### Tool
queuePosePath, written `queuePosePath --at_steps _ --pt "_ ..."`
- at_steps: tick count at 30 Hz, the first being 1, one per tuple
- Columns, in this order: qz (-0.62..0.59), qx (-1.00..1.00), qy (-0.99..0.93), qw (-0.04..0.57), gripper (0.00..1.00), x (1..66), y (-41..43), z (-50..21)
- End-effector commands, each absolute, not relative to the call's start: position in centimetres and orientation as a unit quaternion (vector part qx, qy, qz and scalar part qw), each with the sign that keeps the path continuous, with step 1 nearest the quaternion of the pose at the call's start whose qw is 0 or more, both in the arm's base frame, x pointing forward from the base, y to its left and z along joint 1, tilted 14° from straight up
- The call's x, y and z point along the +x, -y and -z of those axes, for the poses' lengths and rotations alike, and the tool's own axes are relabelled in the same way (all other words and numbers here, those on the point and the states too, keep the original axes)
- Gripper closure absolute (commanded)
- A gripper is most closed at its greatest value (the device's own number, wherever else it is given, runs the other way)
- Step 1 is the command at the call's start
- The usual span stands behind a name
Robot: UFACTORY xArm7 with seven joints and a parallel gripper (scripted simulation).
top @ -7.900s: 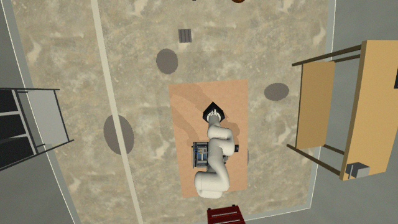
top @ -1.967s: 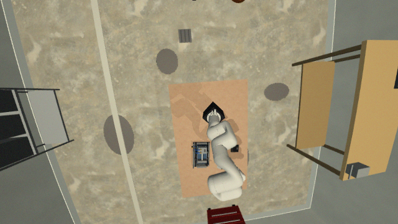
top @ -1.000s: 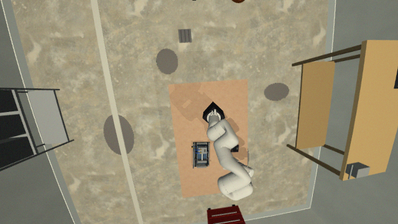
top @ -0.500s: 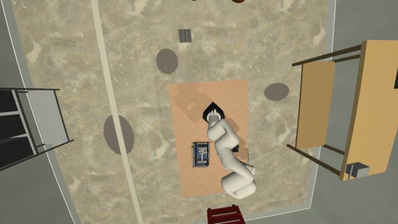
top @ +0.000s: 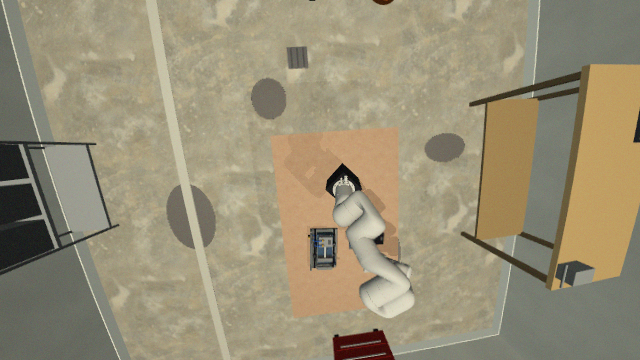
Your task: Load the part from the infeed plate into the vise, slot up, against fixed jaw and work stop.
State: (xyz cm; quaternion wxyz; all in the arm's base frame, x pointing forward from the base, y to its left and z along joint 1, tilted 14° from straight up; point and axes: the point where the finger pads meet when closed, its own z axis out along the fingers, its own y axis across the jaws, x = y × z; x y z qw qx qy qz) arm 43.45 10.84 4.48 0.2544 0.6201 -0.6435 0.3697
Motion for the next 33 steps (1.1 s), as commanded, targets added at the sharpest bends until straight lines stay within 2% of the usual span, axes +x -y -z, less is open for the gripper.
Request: queuePosePath --at_steps 1,33 --pt "-0.375 0.617 0.642 0.258 0.11 43.55 -10.96 -4.59" --pt "-0.384 0.611 0.638 0.268 0.11 43.55 -10.99 -4.56"
